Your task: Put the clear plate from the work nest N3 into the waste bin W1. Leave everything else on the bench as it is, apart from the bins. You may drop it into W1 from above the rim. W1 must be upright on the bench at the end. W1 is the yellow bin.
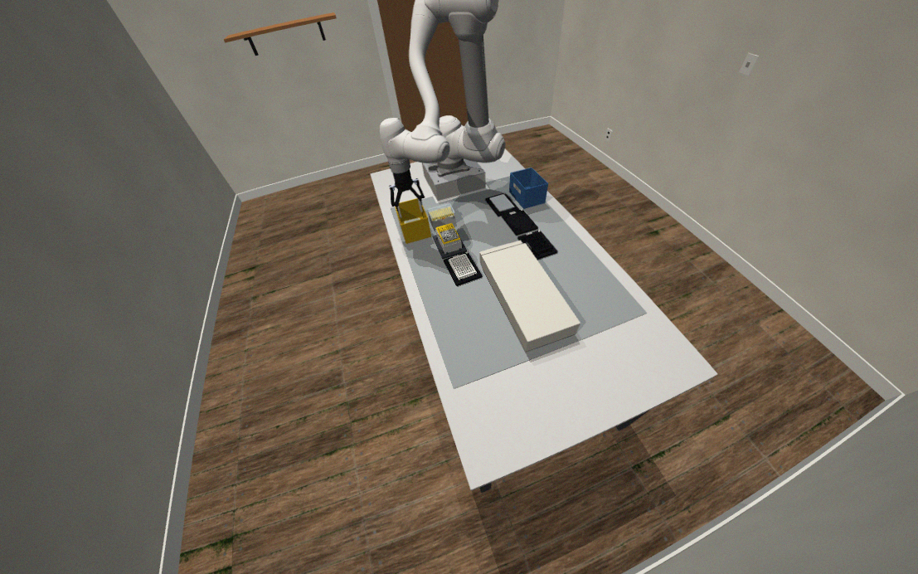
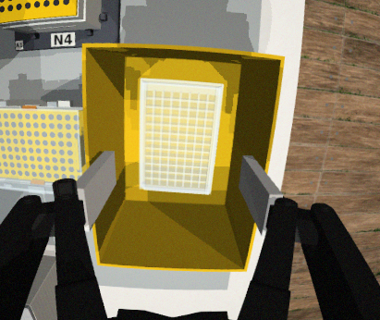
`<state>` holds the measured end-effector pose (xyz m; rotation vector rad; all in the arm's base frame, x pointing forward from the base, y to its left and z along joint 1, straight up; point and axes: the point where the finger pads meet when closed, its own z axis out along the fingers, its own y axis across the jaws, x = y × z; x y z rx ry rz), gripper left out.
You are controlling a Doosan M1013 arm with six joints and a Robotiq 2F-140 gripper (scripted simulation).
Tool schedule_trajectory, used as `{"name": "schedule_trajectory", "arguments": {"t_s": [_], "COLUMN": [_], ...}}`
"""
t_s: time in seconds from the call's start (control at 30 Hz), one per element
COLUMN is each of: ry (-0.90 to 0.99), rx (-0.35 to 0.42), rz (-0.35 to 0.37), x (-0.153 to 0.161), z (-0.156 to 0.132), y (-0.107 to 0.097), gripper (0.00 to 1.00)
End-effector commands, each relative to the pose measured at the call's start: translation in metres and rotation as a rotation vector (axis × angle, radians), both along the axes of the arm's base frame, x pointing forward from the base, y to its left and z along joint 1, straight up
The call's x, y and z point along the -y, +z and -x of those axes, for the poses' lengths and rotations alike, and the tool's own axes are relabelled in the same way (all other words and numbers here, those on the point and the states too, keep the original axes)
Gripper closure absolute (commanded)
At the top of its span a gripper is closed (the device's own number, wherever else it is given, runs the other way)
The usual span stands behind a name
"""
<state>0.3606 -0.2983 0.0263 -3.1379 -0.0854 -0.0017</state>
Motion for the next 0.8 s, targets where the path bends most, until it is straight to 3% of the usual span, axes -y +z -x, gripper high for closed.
{"name": "schedule_trajectory", "arguments": {"t_s": [0.0,0.77], "ry": [0.0,0.0], "rx": [0.0,0.0], "rz": [0.0,0.0], "x": [0.0,0.0], "z": [0.0,0.0], "y": [0.0001,0.0094], "gripper": [0.3,0.3]}}
